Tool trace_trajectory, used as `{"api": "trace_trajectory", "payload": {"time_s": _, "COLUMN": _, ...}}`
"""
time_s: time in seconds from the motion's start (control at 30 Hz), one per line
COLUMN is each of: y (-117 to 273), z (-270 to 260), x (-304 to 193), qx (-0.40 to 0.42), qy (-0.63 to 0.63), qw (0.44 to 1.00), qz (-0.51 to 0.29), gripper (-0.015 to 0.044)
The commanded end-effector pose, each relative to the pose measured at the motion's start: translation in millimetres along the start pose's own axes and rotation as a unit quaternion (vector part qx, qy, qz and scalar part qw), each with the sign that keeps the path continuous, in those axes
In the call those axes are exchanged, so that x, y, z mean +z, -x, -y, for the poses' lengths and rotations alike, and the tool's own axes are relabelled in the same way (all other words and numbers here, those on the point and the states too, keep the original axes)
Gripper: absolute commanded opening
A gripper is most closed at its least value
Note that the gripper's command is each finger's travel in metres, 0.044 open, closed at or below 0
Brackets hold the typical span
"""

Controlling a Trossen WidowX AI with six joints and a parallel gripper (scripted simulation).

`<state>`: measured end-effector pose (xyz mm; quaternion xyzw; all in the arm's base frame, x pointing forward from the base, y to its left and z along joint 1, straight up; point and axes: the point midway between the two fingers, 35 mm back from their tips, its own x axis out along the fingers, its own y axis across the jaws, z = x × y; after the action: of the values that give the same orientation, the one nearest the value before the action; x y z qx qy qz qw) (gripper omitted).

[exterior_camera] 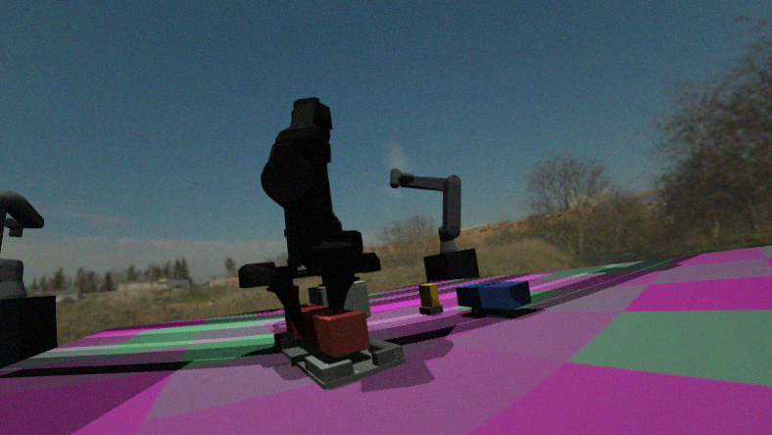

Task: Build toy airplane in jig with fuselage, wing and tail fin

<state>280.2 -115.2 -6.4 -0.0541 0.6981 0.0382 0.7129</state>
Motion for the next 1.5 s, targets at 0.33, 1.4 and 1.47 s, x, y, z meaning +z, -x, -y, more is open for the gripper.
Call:
{"api": "trace_trajectory", "payload": {"time_s": 0.33, "y": 1, "z": 0, "x": 0, "qx": 0.0, "qy": 0.0, "qw": 1.0, "qz": 0.0, "gripper": 0.0071}}
{"api": "trace_trajectory", "payload": {"time_s": 1.4, "y": 107, "z": 0, "x": -1, "qx": 0.0, "qy": 0.002, "qw": 1.0, "qz": 0.004, "gripper": 0.044}}
{"api": "trace_trajectory", "payload": {"time_s": 1.47, "y": 107, "z": 1, "x": 1, "qx": 0.0, "qy": 0.002, "qw": 1.0, "qz": 0.004, "gripper": 0.044}}
